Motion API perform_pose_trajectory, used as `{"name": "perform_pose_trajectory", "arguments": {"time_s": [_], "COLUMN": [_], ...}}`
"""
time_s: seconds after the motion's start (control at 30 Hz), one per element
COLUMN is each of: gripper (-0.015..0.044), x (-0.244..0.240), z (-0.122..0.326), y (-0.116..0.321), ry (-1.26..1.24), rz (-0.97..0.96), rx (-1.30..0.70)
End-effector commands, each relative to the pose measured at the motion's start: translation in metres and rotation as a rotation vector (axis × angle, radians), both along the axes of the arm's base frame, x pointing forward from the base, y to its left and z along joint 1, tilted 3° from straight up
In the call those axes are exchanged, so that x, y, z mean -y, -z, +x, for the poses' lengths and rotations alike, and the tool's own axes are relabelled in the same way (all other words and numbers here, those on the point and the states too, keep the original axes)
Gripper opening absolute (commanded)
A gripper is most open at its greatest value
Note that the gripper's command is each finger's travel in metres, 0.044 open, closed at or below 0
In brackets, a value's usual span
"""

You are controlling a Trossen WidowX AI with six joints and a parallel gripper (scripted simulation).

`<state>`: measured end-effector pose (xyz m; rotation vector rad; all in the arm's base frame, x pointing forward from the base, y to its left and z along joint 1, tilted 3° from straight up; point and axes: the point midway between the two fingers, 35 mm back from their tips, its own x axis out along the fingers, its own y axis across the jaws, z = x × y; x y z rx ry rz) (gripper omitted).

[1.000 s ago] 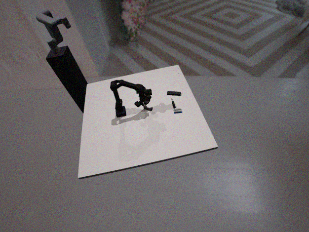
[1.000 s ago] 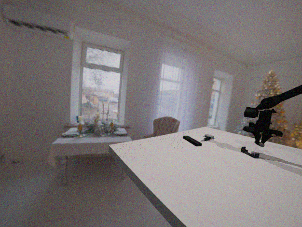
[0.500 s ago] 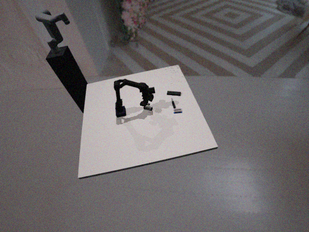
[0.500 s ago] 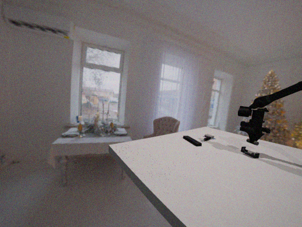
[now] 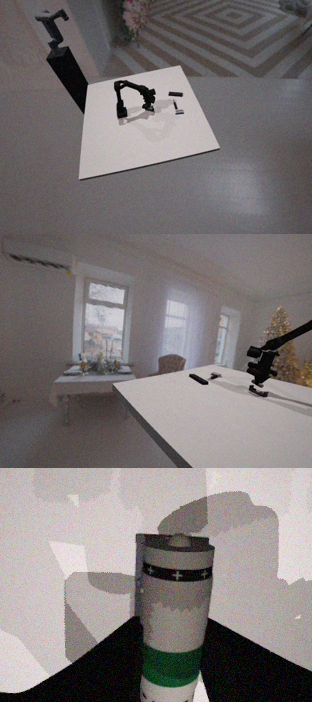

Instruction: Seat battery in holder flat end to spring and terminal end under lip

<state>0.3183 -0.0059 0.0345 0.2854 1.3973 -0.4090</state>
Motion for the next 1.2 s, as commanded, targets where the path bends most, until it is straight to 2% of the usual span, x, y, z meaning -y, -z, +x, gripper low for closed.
{"name": "perform_pose_trajectory", "arguments": {"time_s": [0.0,1.17], "gripper": [0.0075,0.0075], "x": [0.0,-0.002], "z": [-0.001,-0.005], "y": [0.005,0.026], "ry": [0.005,0.002], "rz": [-0.024,-0.132], "rx": [0.049,0.243]}}
